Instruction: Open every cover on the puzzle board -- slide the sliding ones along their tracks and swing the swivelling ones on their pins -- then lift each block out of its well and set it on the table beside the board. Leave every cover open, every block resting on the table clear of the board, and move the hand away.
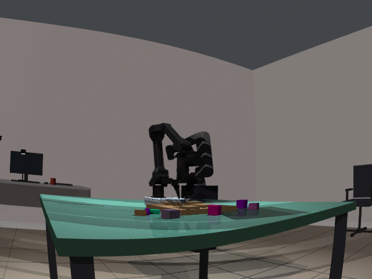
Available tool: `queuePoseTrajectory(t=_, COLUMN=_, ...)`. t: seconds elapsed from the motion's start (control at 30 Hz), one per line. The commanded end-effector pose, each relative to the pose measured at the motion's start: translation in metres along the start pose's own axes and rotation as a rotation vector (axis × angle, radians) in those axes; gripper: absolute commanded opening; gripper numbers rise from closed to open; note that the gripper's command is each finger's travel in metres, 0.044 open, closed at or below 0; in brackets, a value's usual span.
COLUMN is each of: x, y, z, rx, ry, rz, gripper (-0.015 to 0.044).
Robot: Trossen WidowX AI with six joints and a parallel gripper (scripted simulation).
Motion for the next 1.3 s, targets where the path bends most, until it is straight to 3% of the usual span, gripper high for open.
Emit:
queuePoseTrajectory(t=0.0, x=0.0, y=0.0, z=0.0, rx=0.001, ry=-0.003, rz=-0.002, gripper=0.0144)
queuePoseTrajectory(t=1.27, x=0.001, y=0.024, z=0.001, rx=0.001, ry=-0.003, rz=-0.002, gripper=0.0144)
Point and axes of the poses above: the point midway between the two fingers, 35 mm back from their tips, its own y axis out along the fingers, its own z axis across the jaws, x = y × z, the point moved 4 cm from there along -y, back along the fingers, and after that the axes turned 12 degrees about y, right-handed, at the moved point
